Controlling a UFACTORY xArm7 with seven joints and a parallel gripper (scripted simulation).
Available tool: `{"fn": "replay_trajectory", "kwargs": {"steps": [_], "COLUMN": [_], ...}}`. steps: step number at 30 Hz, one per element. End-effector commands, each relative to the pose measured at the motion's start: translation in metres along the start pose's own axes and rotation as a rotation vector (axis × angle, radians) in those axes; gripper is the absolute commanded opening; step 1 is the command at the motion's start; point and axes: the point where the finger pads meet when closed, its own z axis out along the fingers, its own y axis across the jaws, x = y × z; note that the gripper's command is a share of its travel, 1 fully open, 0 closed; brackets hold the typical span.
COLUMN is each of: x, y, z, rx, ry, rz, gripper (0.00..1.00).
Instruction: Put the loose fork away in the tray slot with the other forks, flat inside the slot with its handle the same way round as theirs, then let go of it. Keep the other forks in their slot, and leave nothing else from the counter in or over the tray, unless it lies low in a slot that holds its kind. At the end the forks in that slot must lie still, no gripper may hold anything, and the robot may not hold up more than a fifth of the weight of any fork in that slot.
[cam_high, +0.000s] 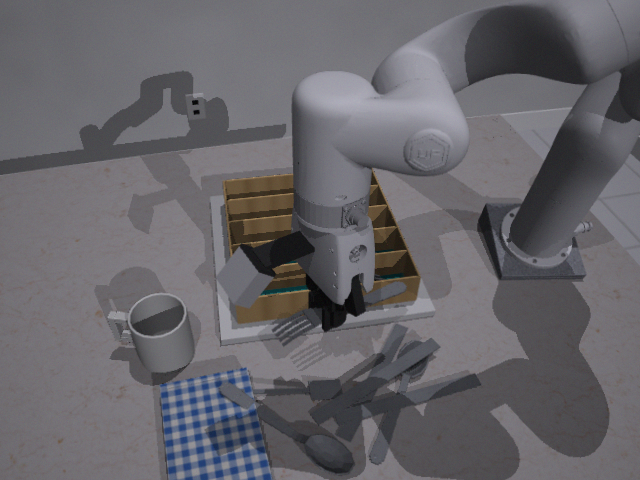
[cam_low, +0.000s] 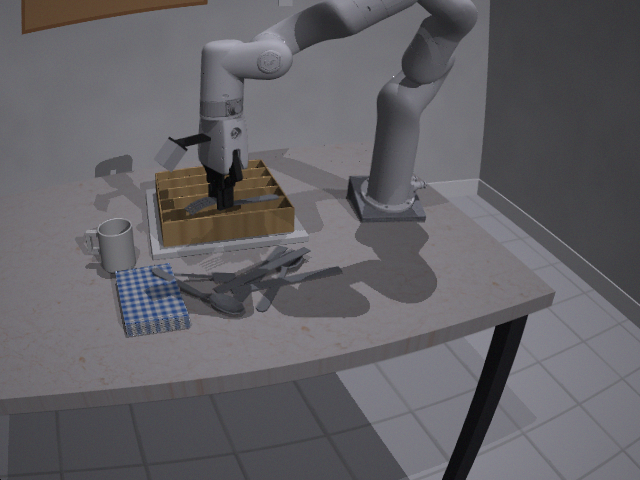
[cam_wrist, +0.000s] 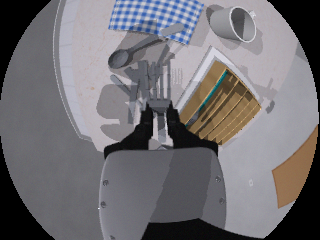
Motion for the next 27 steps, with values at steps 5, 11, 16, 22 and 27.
{"fn": "replay_trajectory", "kwargs": {"steps": [5, 11, 16, 22, 27], "x": [0.001, -0.004, -0.047, -0.091, -0.111], "y": [0.001, 0.009, 0.061, 0.096, 0.114], "z": [-0.002, -0.001, -0.002, -0.001, -0.001], "rx": [-0.001, -0.004, -0.013, -0.001, -0.001], "ry": [0.004, 0.002, -0.006, 0.004, 0.004], "rz": [0.0, 0.0, 0.001, 0.0, 0.0], "gripper": [0.03, 0.03, 0.03, 0.03, 0.03]}}
